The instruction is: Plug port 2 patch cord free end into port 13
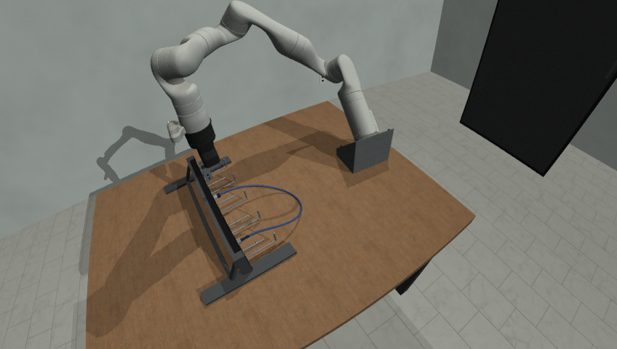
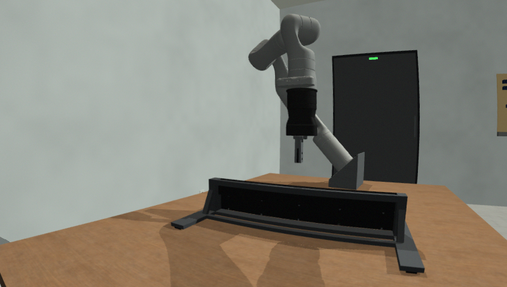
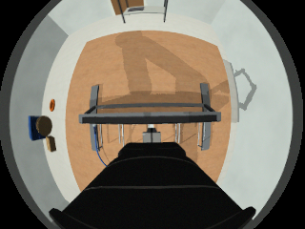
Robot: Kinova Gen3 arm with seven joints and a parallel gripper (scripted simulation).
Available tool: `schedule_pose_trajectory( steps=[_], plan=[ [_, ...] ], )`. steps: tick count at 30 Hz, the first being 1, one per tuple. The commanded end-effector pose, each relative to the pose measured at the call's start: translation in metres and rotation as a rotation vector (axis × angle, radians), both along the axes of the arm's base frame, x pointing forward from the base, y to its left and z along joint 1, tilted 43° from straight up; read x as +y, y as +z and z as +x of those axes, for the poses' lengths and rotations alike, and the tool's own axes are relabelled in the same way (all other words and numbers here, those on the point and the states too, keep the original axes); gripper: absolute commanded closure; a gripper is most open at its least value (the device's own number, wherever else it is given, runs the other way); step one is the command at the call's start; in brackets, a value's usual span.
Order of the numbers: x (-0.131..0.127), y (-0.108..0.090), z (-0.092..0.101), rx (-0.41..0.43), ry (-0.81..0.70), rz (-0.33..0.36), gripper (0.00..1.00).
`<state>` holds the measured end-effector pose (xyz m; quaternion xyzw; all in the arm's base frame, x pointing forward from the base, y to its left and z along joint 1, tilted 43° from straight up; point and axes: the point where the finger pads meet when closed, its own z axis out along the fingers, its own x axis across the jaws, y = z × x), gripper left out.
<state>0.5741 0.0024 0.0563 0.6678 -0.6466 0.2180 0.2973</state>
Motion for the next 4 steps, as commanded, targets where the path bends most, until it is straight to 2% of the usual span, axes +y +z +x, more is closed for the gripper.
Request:
schedule_pose_trajectory(
  steps=[1,4],
  plan=[
    [0.0011,0.0008,0.0005,-0.002,0.001,0.001,1.0],
    [0.0011,0.0008,0.0005,-0.002,0.001,0.001,1.0]
  ],
)
